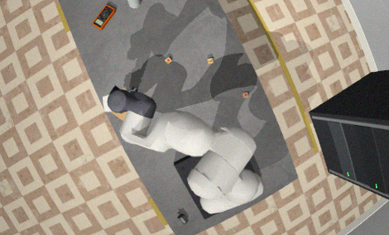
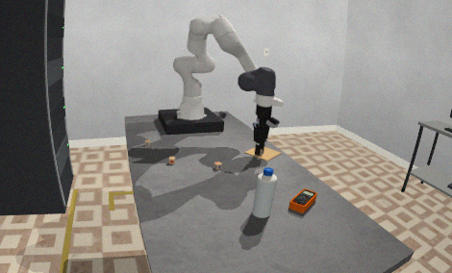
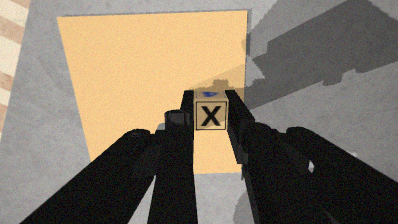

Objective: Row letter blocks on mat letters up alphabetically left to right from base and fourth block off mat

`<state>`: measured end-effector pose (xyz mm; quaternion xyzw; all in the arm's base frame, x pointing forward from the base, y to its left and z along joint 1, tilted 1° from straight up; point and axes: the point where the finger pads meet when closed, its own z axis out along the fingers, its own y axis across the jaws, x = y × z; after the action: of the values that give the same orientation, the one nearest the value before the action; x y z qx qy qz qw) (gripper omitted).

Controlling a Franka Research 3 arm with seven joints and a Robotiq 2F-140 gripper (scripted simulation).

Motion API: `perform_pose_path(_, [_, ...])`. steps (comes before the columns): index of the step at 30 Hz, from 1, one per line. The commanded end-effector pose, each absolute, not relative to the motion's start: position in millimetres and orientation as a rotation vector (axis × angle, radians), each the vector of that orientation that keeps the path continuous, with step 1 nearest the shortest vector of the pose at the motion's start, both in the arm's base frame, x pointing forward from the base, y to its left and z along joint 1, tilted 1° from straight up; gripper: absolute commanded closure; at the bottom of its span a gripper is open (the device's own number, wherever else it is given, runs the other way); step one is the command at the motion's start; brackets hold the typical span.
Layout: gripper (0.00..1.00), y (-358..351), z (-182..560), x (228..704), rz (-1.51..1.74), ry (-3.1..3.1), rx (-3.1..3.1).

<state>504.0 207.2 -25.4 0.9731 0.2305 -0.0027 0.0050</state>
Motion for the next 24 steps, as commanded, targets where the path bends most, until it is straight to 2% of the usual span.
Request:
perform_pose_path(1, [0.78,207.4,-26.6,503.7,-0.009,0.715,3.051])
perform_pose_path(14, [0.7,207.4,-26.6,503.7,-0.009,0.715,3.051])
perform_pose_path(24, [0.68,207.4,-26.6,503.7,-0.009,0.715,3.051])
